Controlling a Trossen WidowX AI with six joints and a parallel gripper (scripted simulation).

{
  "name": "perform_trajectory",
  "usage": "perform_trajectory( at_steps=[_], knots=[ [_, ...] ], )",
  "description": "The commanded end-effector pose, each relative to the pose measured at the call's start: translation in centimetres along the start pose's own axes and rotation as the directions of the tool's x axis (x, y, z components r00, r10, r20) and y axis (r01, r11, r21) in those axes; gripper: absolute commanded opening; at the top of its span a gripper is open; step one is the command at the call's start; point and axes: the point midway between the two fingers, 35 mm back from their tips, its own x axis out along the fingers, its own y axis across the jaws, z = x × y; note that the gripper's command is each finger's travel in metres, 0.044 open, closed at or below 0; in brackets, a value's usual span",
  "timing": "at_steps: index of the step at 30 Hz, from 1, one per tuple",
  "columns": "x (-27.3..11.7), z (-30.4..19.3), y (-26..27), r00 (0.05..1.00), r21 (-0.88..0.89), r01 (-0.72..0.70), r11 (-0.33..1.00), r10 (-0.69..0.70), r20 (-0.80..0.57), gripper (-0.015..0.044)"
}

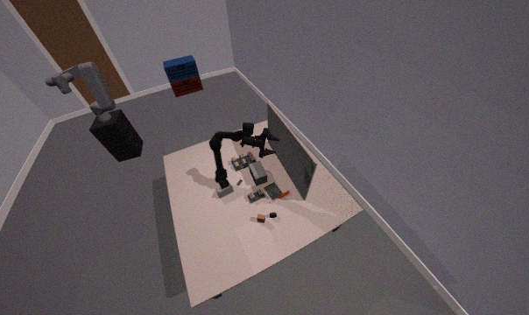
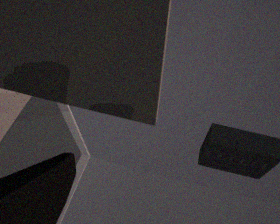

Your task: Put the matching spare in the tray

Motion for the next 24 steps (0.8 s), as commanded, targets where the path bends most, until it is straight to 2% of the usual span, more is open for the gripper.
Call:
perform_trajectory(
  at_steps=[1,7,11,13,16,20,22,24],
  knots=[
    [2.5,3.3,4.7,0.977,0.179,-0.214,0.960,0.206,0.062,0.0440],
    [4.3,8.4,12.7,0.847,0.420,-0.519,0.744,0.513,0.138,0.0440],
    [4.0,11.7,17.8,0.706,0.553,-0.646,0.526,0.688,0.170,0.0440],
    [3.4,13.4,20.6,0.605,0.621,-0.682,0.387,0.776,0.181,0.0440],
    [1.9,15.9,24.5,0.428,0.720,-0.673,0.173,0.884,0.187,0.0440],
    [-0.9,18.8,28.6,0.183,0.832,-0.553,-0.048,0.967,0.178,0.0440],
    [-1.4,19.3,29.2,0.141,0.849,-0.522,-0.077,0.975,0.174,0.0440],
    [-1.4,19.3,29.2,0.141,0.849,-0.522,-0.077,0.975,0.174,0.0440]
  ],
)
